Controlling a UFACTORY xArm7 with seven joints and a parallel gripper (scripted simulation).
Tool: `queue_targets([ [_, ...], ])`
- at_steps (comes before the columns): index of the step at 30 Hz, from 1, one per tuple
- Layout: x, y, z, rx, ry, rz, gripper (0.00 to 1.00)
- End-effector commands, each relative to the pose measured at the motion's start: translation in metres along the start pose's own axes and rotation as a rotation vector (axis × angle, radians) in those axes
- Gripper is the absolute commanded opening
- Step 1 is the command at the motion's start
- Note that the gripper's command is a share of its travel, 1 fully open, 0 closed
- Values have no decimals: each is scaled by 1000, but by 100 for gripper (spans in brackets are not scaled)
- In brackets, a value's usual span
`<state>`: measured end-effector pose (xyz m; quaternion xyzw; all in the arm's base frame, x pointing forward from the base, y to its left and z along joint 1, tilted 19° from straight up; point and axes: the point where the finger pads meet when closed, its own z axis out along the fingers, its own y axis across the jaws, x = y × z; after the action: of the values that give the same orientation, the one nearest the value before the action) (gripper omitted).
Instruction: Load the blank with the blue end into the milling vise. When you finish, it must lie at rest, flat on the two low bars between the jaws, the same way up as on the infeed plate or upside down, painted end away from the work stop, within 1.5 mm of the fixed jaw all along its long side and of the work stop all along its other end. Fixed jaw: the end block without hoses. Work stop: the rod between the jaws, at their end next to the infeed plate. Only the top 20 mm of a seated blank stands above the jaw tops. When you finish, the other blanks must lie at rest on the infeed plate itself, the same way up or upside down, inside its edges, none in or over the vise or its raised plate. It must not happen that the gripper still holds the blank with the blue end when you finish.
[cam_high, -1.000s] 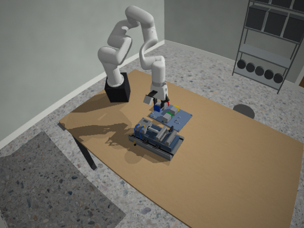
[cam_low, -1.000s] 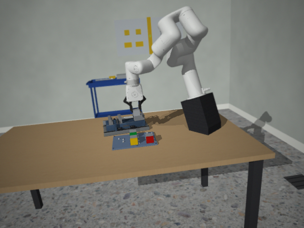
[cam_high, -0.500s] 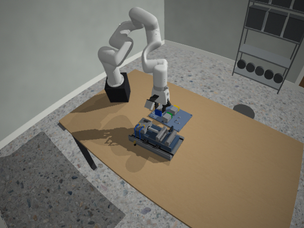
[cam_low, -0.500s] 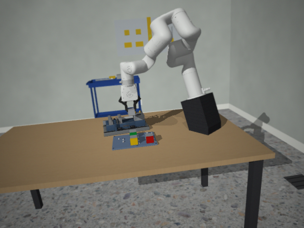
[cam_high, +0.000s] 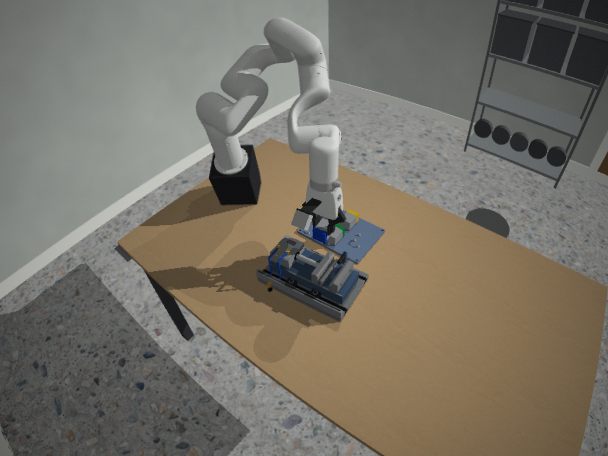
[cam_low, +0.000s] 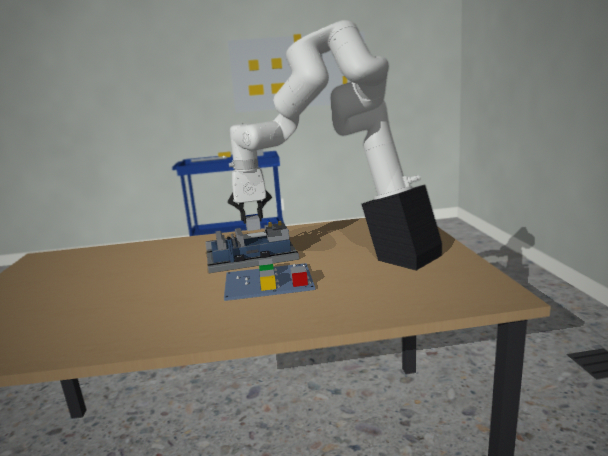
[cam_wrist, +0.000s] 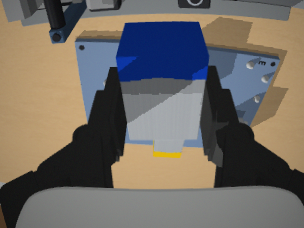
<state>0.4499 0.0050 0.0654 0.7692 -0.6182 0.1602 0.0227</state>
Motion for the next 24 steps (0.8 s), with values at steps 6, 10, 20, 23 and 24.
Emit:
queue_targets([
  [6,29,-27,0,4,1,2,0],
  [10,29,-27,0,4,1,2,0],
  [20,64,-59,1,4,1,2,0],
  [23,73,-67,1,4,1,2,0],
  [24,73,-67,1,4,1,2,0],
])
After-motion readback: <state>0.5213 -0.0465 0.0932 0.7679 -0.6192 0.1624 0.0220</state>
